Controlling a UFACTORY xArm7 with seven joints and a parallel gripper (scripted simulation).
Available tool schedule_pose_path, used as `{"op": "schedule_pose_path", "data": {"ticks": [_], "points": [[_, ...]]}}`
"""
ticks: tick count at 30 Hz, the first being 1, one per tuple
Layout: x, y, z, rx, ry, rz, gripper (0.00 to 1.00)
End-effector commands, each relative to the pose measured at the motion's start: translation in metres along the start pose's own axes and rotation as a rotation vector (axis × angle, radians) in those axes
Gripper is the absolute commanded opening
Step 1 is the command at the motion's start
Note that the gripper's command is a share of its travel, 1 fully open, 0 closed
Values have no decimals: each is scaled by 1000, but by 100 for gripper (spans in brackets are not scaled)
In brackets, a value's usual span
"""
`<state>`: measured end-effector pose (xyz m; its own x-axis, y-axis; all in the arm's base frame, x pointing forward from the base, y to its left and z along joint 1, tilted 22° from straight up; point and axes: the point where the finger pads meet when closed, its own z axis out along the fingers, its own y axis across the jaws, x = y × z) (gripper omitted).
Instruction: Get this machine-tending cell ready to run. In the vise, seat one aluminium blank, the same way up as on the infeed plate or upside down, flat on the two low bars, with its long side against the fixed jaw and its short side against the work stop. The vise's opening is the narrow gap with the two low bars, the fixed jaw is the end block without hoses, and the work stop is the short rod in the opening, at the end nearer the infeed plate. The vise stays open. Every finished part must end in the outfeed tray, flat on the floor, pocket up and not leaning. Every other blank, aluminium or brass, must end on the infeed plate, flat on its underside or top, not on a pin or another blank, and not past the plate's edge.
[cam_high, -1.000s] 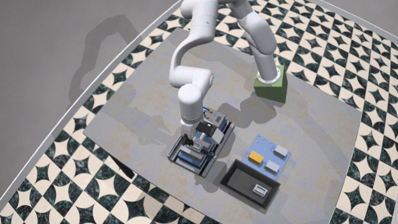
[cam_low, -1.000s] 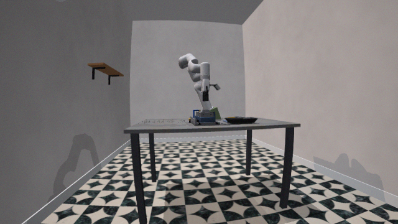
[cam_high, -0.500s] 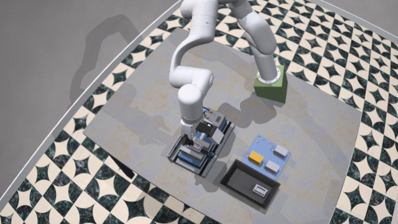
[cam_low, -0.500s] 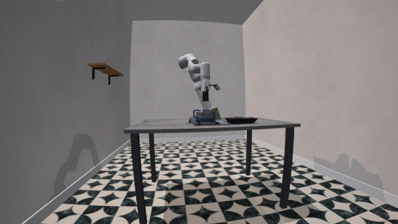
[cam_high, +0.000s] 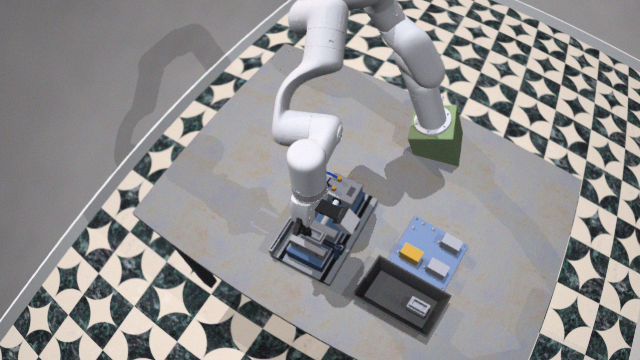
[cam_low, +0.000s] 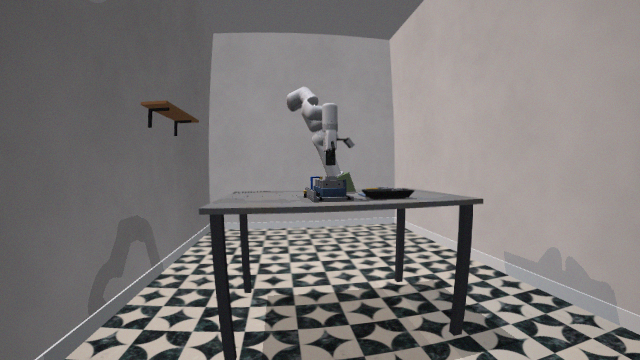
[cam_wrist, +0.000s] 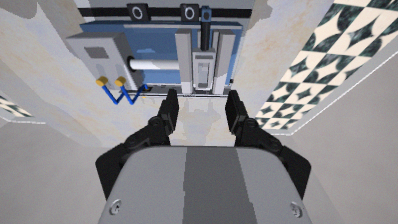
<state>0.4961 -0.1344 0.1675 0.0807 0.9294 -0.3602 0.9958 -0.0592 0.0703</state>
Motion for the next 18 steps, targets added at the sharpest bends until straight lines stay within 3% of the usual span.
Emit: {"op": "schedule_pose_path", "data": {"ticks": [1,18], "points": [[0,2,2,-5,-1,0,69],[0,2,30,-5,-1,0,69]]}}
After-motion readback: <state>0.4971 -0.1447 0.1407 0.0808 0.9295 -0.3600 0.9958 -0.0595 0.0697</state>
